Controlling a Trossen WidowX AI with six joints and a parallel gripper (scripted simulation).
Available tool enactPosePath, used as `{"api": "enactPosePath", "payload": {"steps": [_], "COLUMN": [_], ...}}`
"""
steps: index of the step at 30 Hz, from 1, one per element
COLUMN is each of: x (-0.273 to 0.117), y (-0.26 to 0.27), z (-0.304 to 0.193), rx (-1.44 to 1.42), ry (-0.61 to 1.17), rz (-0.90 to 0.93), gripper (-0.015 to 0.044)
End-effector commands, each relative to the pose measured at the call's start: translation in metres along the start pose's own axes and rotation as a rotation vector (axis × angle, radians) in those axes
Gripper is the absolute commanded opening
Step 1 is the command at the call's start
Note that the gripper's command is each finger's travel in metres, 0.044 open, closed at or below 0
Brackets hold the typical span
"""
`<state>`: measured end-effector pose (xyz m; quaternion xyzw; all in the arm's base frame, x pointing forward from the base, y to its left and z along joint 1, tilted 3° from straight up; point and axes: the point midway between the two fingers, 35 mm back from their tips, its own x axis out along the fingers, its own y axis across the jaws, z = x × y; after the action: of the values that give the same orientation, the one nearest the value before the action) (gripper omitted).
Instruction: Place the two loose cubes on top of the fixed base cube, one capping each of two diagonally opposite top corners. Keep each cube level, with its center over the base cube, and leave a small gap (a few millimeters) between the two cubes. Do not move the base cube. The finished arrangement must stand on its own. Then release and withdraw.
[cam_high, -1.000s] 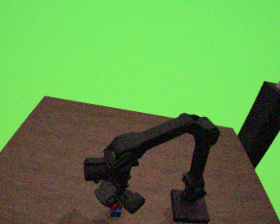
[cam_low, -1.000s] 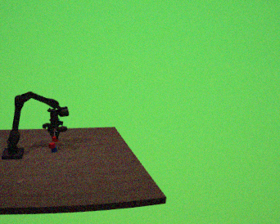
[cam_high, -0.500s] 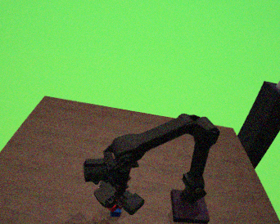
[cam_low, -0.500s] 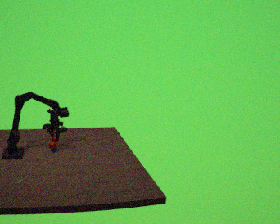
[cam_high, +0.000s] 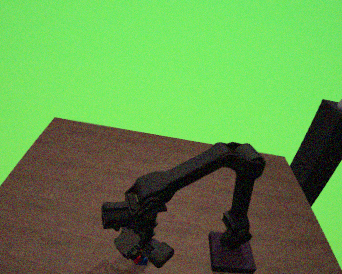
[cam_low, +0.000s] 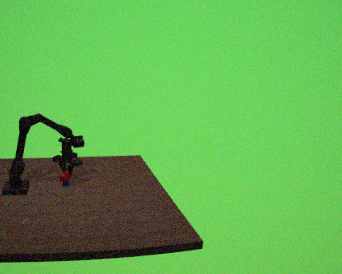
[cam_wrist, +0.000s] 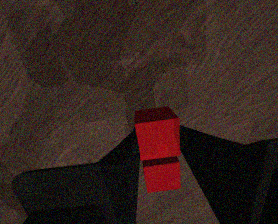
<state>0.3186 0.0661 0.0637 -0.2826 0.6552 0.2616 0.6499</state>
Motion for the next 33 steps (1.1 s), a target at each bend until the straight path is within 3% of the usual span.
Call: {"api": "enactPosePath", "payload": {"steps": [1,23,27,33], "x": [0.0025,0.0039,0.0039,0.0021], "y": [0.001,0.001,0.001,0.0009], "z": [-0.0005,-0.0005,-0.0005,-0.0005], "rx": [0.001,0.002,0.002,0.002], "ry": [0.0,0.0,0.0,0.001], "rz": [0.005,0.005,0.005,0.004], "gripper": [0.0105,0.0105,0.0205,0.0205]}}
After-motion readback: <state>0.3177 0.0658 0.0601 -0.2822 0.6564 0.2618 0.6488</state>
